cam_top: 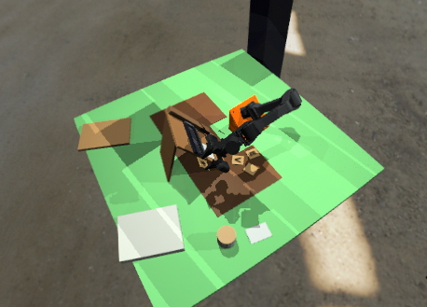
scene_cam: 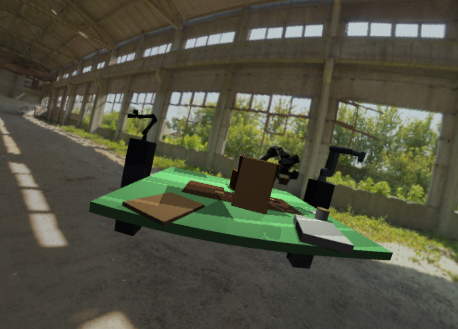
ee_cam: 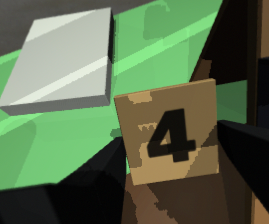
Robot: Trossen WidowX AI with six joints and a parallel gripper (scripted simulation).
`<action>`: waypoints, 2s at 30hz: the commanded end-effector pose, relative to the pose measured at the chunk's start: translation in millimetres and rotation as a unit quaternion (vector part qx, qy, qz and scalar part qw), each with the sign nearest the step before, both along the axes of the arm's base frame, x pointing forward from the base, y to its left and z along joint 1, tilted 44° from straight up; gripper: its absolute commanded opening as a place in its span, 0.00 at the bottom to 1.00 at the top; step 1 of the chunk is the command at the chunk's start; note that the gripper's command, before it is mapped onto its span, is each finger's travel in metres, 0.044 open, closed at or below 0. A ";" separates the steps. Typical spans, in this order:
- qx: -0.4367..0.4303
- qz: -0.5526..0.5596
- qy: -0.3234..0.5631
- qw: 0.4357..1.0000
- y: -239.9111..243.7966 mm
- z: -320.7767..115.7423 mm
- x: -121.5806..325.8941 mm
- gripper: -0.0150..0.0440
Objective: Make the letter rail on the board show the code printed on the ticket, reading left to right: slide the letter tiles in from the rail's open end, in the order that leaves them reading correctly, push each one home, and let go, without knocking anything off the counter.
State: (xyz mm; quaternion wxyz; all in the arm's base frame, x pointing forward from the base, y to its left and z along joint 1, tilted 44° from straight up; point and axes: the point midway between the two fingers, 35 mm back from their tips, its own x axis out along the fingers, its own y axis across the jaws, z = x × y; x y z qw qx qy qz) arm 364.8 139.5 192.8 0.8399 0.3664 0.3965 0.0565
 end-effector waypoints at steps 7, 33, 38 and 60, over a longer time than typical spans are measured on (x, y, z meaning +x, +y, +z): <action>-0.001 0.003 -0.002 1.000 -3.3 -3.2 -0.9 0.25; -0.001 0.003 -0.001 1.000 -13.1 -12.5 -3.3 0.25; -0.002 0.003 -0.001 1.000 -14.9 -14.2 -3.7 0.25; -0.002 0.003 -0.001 1.000 -22.9 -21.6 -5.6 0.25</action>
